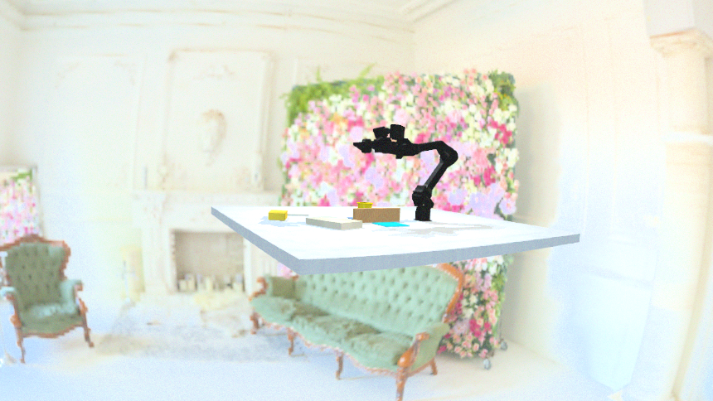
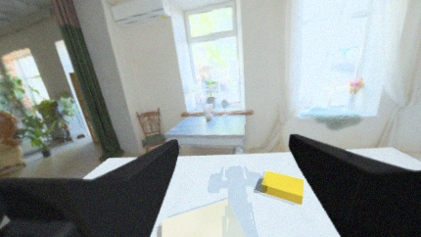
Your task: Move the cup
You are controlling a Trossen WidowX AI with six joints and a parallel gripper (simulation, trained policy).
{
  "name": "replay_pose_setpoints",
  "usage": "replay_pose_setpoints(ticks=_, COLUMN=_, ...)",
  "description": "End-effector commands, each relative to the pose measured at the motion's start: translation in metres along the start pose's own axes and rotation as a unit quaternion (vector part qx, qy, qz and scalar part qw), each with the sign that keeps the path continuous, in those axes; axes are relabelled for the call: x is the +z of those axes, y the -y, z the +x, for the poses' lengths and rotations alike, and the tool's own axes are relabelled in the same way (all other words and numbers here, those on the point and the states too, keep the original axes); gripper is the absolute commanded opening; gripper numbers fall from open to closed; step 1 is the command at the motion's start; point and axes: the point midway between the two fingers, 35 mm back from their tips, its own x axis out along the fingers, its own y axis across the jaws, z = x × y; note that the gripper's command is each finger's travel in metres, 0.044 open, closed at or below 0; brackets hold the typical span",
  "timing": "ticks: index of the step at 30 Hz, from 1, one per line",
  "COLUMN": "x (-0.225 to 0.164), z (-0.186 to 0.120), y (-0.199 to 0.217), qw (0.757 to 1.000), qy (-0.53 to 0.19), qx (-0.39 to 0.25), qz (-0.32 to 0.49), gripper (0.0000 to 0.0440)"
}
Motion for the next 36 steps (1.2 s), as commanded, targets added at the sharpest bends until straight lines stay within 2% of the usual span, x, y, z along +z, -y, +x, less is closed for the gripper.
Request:
replay_pose_setpoints(ticks=1, x=-0.001, z=0.000, y=0.001, qw=1.000, qy=-0.003, qx=-0.002, qz=0.003, gripper=0.0374)
replay_pose_setpoints(ticks=12, x=-0.015, z=0.000, y=-0.001, qw=0.997, qy=-0.059, qx=-0.018, qz=0.050, gripper=0.0089)
replay_pose_setpoints(ticks=18, x=-0.023, z=0.001, y=-0.009, qw=0.991, qy=-0.102, qx=-0.013, qz=0.080, gripper=0.0074)
replay_pose_setpoints(ticks=27, x=-0.033, z=0.002, y=-0.022, qw=0.978, qy=-0.168, qx=-0.011, qz=0.122, gripper=0.0112)
replay_pose_setpoints(ticks=36, x=-0.045, z=0.001, y=-0.032, qw=0.959, qy=-0.237, qx=-0.018, qz=0.155, gripper=0.0102)
